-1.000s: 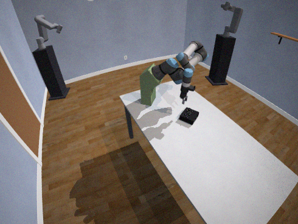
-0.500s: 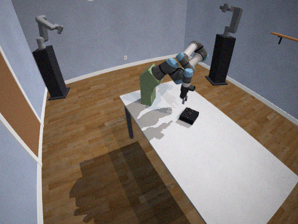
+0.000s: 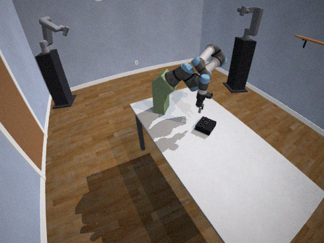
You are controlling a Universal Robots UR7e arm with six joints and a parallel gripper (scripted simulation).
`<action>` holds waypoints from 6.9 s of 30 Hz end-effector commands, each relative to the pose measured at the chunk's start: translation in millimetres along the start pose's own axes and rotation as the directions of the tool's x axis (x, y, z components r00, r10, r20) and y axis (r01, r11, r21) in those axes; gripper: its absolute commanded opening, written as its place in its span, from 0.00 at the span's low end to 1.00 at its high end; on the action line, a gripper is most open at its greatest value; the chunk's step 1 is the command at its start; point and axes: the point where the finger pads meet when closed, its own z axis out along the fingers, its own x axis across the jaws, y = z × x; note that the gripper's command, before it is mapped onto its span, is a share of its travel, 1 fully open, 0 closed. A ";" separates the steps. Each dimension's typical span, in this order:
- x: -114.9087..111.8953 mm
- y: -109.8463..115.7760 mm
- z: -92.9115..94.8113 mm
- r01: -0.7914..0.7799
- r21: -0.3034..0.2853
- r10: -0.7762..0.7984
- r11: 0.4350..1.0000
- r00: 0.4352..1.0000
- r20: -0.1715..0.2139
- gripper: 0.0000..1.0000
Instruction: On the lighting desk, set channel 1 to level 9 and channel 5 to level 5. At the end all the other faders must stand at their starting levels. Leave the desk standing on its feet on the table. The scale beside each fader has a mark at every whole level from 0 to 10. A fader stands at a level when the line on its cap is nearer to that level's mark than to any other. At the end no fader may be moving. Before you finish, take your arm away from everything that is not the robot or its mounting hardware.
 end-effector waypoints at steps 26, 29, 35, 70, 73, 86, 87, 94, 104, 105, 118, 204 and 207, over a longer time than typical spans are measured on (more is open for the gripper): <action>-9.7 -29.6 -13.9 0.791 -0.007 -0.791 0.612 0.612 -0.031 1.00; -10.3 -33.3 -15.8 0.865 -0.013 -0.865 0.502 0.501 -0.035 1.00; -10.0 -40.5 -19.2 0.959 -0.030 -0.959 0.281 0.280 -0.040 1.00; 7.3 -71.5 -27.5 0.556 -0.097 -0.558 -0.826 -0.830 -0.009 1.00; 8.1 -72.8 -27.7 0.527 -0.099 -0.529 -0.844 -0.849 -0.007 1.00; 9.0 -74.1 -27.9 0.496 -0.101 -0.499 -0.862 -0.867 -0.004 1.00; 9.0 -74.1 -27.9 0.496 -0.101 -0.499 -0.862 -0.867 -0.004 1.00; 9.0 -74.1 -27.9 0.496 -0.101 -0.499 -0.862 -0.867 -0.004 1.00; 7.8 -71.8 -22.1 0.474 -0.097 -0.476 -0.875 -0.879 0.000 1.00; 7.2 -70.8 -19.7 0.465 -0.096 -0.467 -0.880 -0.884 0.002 1.00; -15.7 -50.3 27.2 0.258 -0.080 -0.261 -0.963 -0.965 0.028 1.00; -53.1 -31.2 70.0 0.058 -0.091 -0.062 -0.994 -0.997 0.042 0.00; -53.0 -31.5 72.3 0.058 -0.091 -0.062 -0.994 -0.997 0.042 0.00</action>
